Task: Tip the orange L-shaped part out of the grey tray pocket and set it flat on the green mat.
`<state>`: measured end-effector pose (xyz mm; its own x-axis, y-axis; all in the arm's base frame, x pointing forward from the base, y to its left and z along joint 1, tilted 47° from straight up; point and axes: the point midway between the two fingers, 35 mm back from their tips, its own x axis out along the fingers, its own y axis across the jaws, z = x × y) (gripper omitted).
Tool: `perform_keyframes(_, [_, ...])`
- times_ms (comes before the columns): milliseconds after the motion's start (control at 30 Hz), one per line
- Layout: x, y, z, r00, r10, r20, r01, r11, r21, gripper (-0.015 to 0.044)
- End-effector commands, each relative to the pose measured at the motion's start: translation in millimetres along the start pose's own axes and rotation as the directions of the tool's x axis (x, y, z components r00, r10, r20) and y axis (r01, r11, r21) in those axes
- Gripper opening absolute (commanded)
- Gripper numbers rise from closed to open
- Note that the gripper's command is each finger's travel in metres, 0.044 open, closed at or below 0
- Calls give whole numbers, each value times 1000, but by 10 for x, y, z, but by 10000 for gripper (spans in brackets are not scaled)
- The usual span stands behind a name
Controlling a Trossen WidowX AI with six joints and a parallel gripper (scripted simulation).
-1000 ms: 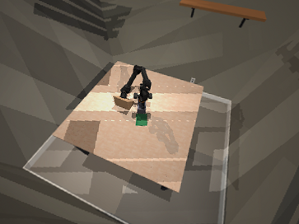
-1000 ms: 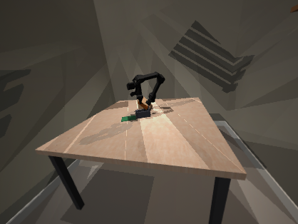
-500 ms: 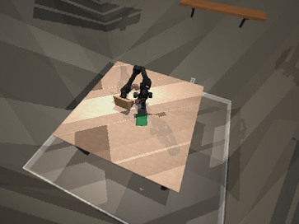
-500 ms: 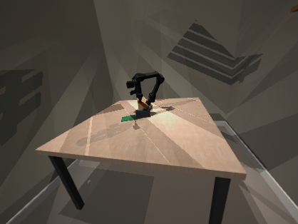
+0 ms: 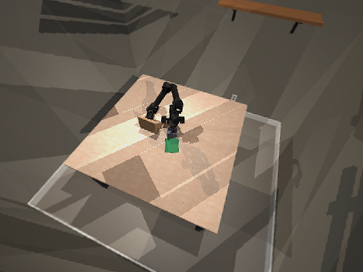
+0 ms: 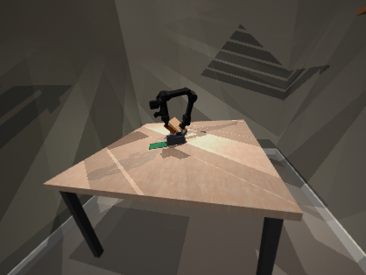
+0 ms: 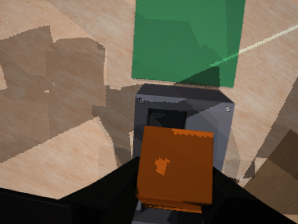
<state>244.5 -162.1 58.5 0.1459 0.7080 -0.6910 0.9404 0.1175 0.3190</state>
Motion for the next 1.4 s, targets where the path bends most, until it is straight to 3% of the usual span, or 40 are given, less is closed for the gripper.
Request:
perform_keyframes(0, [-3, -15, 201, 1000, -2, 5, 2, 1000, -6, 0])
perform_keyframes(867, [-19, -95, 1158, 1000, -2, 10, 2, 1000, -8, 0])
perform_keyframes(1367, [96, -98, 1201, 1000, -2, 10, 2, 1000, -8, 0])
